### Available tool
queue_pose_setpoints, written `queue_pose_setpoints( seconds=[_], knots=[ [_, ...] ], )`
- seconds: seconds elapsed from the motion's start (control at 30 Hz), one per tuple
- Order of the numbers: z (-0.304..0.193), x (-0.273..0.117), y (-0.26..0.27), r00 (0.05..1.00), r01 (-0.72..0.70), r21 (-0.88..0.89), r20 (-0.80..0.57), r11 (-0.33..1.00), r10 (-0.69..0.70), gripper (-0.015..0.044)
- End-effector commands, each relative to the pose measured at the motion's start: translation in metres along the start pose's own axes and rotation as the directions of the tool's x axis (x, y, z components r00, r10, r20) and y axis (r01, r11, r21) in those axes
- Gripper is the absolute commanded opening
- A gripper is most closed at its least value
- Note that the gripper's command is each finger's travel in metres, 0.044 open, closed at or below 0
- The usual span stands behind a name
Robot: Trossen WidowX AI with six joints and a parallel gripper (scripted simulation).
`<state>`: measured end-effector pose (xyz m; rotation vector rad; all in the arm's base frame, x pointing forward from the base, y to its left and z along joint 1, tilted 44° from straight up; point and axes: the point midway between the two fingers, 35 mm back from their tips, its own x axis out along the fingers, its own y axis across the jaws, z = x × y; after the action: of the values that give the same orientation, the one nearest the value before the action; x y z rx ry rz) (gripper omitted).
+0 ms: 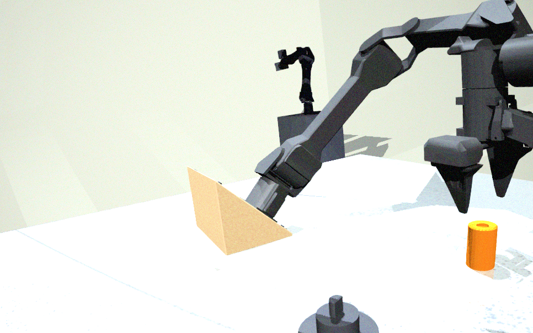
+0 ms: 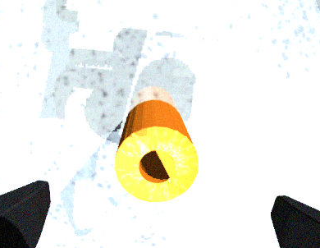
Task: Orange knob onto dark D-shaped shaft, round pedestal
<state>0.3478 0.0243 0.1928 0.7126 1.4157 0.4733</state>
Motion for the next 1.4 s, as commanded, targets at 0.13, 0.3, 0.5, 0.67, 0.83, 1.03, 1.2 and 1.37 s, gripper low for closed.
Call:
queue_pose_setpoints(
  seconds=[0.13,0.3,0.5,0.67,0.83,1.03,1.2,1.37],
  knots=[
    [0.000,0.016,0.002,1.000,-0.007,0.007,0.008,1.000,0.007,0.0440],
    [0.000,0.022,0.002,1.000,-0.006,0.007,0.008,1.000,0.006,0.0440],
    [0.001,0.032,0.002,1.000,-0.006,0.007,0.008,1.000,0.006,0.0440],
    [0.002,0.040,0.002,1.000,-0.006,0.007,0.008,1.000,0.006,0.0440],
    [0.002,0.048,0.002,1.000,-0.006,0.006,0.008,1.000,0.006,0.0440],
    [0.002,0.058,0.002,1.000,-0.007,0.006,0.009,1.000,0.007,0.0440],
    [0.002,0.066,0.002,1.000,-0.008,0.006,0.009,1.000,0.007,0.0440],
    [0.001,0.074,0.003,1.000,-0.009,0.006,0.009,1.000,0.009,0.0440]
  ],
)
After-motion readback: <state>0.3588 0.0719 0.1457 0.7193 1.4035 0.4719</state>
